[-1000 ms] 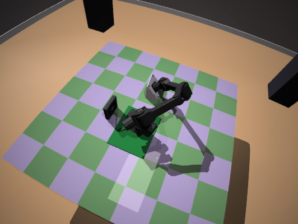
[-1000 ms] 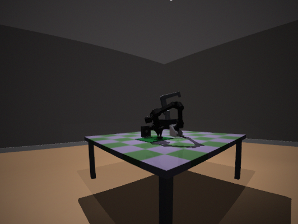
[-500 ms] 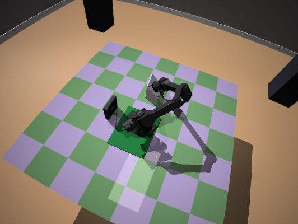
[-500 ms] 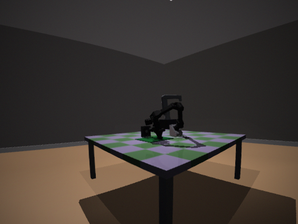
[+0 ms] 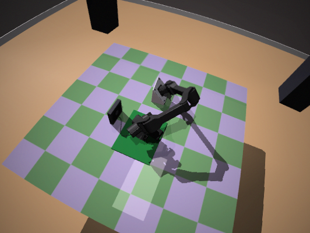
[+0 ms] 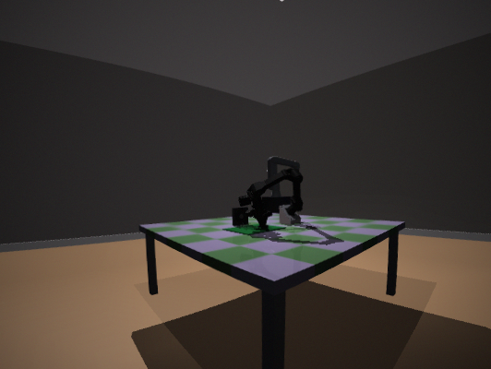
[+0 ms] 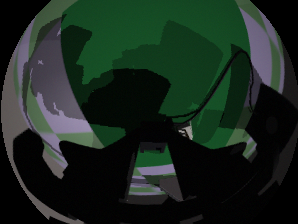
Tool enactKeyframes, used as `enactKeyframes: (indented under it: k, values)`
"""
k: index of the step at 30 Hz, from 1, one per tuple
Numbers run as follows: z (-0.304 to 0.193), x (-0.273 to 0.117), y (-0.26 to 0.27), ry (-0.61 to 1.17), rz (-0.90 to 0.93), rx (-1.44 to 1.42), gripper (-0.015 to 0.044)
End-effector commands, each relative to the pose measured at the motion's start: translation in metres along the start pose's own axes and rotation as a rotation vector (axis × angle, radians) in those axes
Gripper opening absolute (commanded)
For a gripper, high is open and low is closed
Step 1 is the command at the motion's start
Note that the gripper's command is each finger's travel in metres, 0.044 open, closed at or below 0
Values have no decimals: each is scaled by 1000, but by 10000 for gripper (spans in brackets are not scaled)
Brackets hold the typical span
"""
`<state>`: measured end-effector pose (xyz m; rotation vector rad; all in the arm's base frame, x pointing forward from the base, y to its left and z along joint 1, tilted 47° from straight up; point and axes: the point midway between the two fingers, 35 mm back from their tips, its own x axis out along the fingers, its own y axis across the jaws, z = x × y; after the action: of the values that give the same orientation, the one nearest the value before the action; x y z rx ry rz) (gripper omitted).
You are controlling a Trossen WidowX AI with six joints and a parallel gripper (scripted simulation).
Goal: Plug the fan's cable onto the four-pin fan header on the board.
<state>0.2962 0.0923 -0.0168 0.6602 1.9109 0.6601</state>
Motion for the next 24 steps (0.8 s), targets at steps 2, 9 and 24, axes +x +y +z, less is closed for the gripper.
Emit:
enactKeyframes:
  k: [2, 9, 24]
  values:
    - [-1, -10, 0, -2, -2, -2, 0]
    - [-6, -31, 0, -1, -2, 0, 0]
    - [-17, -67, 0, -5, 0, 24, 0]
